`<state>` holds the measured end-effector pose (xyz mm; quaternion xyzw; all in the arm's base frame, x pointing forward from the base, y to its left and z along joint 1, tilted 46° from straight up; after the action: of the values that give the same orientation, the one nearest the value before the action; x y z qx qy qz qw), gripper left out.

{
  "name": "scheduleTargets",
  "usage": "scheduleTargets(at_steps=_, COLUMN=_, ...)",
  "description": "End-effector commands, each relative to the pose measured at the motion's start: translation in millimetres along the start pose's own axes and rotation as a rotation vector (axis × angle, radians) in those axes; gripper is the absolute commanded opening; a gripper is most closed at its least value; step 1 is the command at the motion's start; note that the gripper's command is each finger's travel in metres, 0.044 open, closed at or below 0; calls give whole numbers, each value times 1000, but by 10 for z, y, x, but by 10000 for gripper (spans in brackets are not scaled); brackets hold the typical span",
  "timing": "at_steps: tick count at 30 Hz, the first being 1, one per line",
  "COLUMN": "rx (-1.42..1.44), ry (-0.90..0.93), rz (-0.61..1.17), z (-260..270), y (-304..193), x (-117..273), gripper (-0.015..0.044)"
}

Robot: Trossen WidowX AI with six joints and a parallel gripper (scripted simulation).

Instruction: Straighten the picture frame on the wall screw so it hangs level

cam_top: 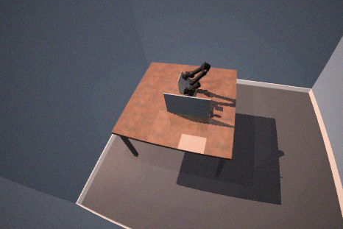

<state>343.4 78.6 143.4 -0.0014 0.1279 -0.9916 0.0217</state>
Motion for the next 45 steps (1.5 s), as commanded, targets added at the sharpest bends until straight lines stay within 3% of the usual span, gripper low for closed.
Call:
scheduleTargets(at_steps=1, rx=-5, ry=11, rz=-3, z=49, y=14, x=-2, gripper=0)
scheduleTargets(at_steps=45, rx=-5, ry=11, rz=-3, z=85, y=29, x=-2, gripper=0)
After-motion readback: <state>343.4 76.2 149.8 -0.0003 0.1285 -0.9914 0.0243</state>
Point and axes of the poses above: the point midway between the two fingers, 35 mm back from their tips, its own x axis back along the fingers, its own z axis across the jaws, y = z × x, the point moved 2 cm from there along x, back along the fingers, and after that the axes turned 15 degrees about x, right-handed, at the moved point
